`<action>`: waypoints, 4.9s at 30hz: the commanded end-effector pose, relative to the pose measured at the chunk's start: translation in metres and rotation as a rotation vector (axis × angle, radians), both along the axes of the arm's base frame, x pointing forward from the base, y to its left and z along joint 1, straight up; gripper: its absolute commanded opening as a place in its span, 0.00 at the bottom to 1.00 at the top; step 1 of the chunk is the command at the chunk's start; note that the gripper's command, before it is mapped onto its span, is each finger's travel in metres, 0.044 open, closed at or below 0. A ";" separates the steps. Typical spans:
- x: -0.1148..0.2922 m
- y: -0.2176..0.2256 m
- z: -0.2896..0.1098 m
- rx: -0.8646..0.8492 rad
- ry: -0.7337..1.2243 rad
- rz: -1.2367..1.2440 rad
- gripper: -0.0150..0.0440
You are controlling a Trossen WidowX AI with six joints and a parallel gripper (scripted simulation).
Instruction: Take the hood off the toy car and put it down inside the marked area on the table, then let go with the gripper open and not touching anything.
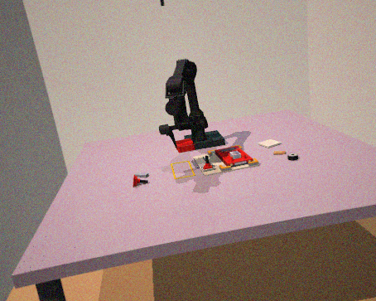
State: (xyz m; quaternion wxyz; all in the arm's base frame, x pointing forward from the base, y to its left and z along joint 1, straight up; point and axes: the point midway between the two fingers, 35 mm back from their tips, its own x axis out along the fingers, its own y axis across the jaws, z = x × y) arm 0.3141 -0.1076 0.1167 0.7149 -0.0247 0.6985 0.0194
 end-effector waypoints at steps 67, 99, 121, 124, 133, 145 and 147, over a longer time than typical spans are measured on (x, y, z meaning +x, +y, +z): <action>-0.009 -0.027 -0.047 -0.002 -0.002 0.003 0.25; -0.010 -0.026 -0.073 -0.002 -0.002 0.003 0.25; -0.010 -0.026 -0.083 -0.002 -0.002 0.003 0.25; -0.010 -0.026 -0.085 -0.002 -0.002 0.003 0.25; -0.010 -0.026 -0.089 -0.002 -0.002 0.003 0.25; -0.010 -0.026 -0.095 -0.002 -0.002 0.003 0.25; -0.010 -0.026 -0.094 0.000 -0.001 0.000 0.30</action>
